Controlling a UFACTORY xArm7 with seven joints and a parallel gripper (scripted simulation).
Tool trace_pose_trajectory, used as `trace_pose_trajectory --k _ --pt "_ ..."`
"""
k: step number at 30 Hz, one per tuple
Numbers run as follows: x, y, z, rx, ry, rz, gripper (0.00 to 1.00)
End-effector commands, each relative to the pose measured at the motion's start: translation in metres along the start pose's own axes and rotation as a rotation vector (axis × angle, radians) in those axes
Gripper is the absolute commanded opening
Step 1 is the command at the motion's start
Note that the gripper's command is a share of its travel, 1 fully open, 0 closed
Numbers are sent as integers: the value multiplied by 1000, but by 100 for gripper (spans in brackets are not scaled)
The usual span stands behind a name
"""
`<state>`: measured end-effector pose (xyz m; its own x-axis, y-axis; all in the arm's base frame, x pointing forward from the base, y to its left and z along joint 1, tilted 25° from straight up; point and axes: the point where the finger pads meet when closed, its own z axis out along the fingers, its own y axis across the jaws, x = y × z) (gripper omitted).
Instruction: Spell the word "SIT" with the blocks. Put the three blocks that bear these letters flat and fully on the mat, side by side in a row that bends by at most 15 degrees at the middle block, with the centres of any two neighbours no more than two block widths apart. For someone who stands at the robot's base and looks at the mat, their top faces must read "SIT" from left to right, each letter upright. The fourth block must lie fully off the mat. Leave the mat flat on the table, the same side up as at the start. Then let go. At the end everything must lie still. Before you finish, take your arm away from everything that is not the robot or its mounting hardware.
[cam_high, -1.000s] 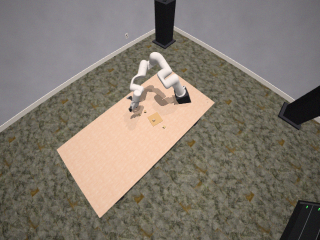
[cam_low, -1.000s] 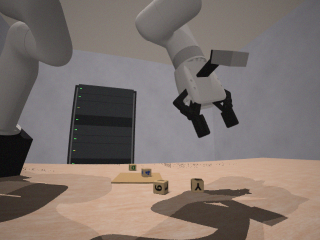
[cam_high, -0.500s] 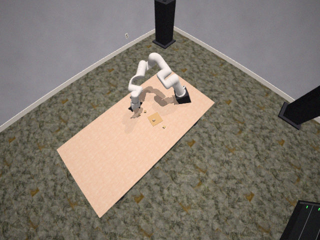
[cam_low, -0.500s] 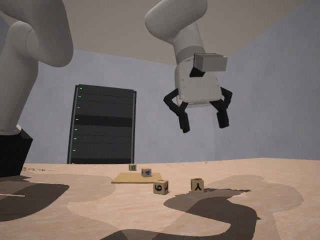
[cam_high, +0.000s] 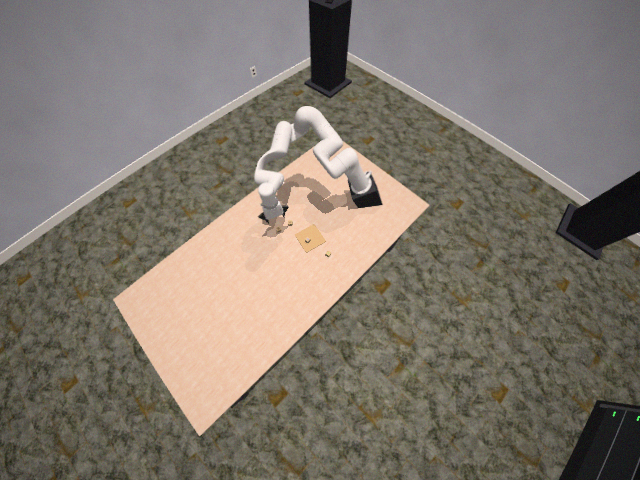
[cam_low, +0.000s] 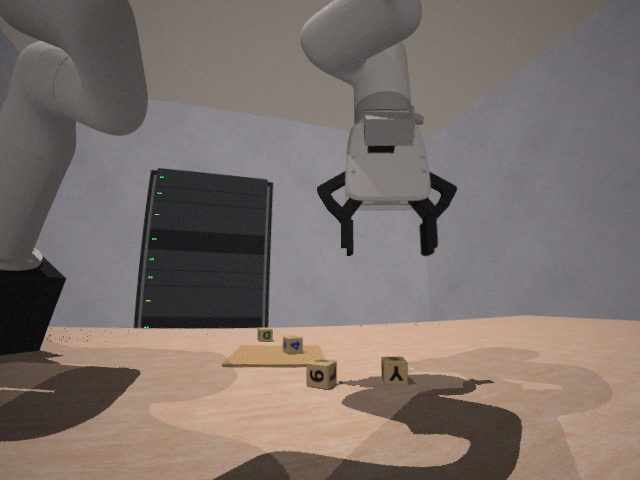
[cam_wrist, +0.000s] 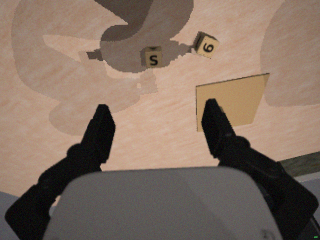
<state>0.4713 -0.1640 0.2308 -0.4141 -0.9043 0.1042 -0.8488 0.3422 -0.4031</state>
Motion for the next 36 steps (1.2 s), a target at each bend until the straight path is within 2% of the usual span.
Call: trace_pose_trajectory --k 1,14,36 --pt "-1 -1 -2 0 -1 3 100" --pt "-1 -1 -1 0 -1 22 100" --pt "-3 -2 17 -1 -4 572 100"
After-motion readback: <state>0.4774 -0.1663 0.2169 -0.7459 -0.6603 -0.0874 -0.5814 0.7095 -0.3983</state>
